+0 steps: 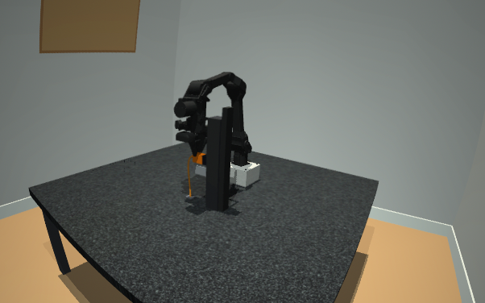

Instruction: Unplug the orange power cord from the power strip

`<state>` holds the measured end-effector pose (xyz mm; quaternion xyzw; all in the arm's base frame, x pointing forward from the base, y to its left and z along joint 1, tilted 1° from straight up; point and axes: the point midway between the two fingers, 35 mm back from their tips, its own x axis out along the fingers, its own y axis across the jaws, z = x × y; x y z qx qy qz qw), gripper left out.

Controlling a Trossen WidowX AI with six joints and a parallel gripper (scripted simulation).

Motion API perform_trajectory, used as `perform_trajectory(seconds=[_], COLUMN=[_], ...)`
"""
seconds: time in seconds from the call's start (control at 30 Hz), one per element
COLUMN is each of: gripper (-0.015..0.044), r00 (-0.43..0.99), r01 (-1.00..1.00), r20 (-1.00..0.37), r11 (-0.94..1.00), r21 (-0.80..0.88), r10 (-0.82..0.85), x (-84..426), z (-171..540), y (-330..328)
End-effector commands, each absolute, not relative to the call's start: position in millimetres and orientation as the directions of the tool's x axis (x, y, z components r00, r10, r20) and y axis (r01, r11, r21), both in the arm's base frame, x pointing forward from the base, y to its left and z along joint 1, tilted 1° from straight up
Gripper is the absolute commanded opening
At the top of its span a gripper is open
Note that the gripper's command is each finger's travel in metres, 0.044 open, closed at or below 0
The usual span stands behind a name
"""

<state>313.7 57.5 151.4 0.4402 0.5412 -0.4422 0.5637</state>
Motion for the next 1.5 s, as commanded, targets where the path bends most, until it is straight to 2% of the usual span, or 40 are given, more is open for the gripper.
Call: perform_trajectory(seconds=[0.0,0.17,1.47], gripper=[0.0028,0.0,0.0], r00=[0.021,0.021,0.025], r01=[0.975,0.975,0.976], r20=[-1.0,-1.0,-0.999], r11=[0.22,0.22,0.217], r21=[0.016,0.016,0.019], r10=[-0.022,-0.022,-0.025], x=[313,313,324], z=[152,152,155], y=[57,57,-2])
